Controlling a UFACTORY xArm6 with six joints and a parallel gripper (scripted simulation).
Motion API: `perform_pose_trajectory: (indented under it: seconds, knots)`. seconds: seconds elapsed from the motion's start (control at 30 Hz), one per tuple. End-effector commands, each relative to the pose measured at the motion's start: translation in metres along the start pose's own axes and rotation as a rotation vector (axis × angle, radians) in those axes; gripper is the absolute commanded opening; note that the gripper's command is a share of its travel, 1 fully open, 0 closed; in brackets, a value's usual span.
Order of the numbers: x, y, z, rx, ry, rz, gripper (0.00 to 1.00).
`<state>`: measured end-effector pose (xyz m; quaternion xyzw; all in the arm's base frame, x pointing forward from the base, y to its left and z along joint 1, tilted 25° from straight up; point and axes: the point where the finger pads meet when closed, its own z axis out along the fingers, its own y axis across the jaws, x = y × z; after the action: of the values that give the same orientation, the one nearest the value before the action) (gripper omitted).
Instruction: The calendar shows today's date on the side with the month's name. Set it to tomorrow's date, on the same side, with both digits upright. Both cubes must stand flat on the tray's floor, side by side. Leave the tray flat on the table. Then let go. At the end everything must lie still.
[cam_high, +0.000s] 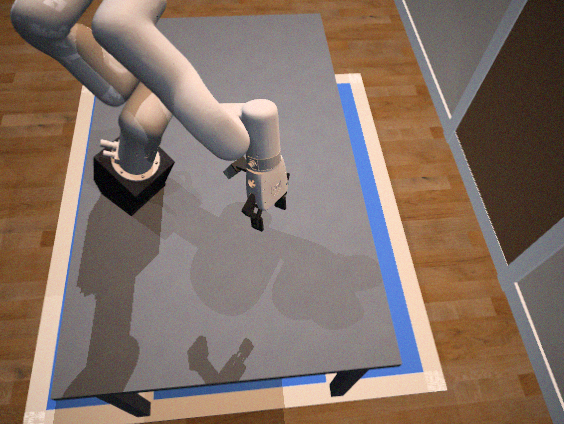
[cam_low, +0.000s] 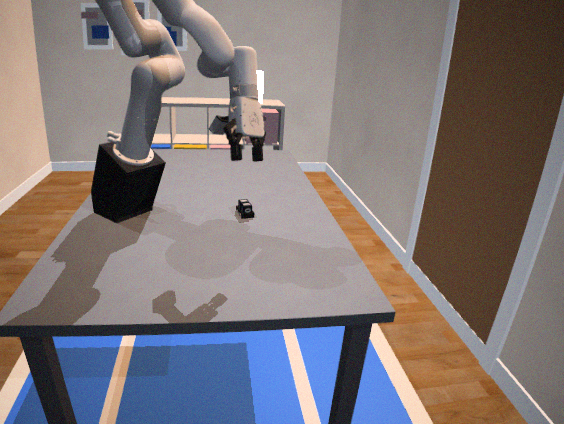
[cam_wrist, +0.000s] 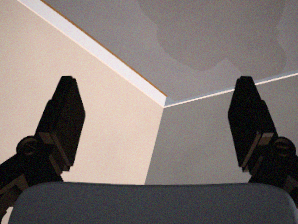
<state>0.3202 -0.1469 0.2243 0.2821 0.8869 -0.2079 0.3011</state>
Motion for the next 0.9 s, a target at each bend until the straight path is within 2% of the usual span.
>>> perform_pose_trajectory:
  seconds: [0.0, 0.1, 0.13, 0.23, 0.27, 0.37, 0.4, 0.5, 0.53, 0.6, 0.63, 0.7, 0.73, 0.8, 0.83, 0.87]
  knots:
    - [0.01, 0.051, 0.018, -0.054, 0.03, -0.16, 1.0]
    - [0.01, 0.053, 0.018, -0.056, 0.032, -0.167, 1.0]
    - [0.023, 0.078, 0.022, -0.09, 0.047, -0.256, 1.0]
    - [0.025, 0.081, 0.023, -0.095, 0.048, -0.267, 1.0]
    - [0.04, 0.106, 0.026, -0.128, 0.063, -0.355, 1.0]
    - [0.042, 0.109, 0.026, -0.133, 0.065, -0.368, 1.0]
    - [0.06, 0.132, 0.029, -0.166, 0.078, -0.456, 1.0]
    - [0.062, 0.135, 0.029, -0.169, 0.08, -0.465, 1.0]
    - [0.082, 0.157, 0.03, -0.203, 0.093, -0.554, 1.0]
    - [0.083, 0.157, 0.03, -0.204, 0.094, -0.557, 1.0]
    - [0.099, 0.173, 0.031, -0.229, 0.104, -0.625, 1.0]
    - [0.103, 0.176, 0.031, -0.235, 0.107, -0.641, 1.0]
    - [0.12, 0.19, 0.031, -0.259, 0.117, -0.706, 1.0]
    - [0.123, 0.192, 0.031, -0.262, 0.118, -0.714, 1.0]
    - [0.14, 0.204, 0.031, -0.285, 0.127, -0.777, 1.0]
    - [0.14, 0.204, 0.031, -0.285, 0.127, -0.777, 1.0]
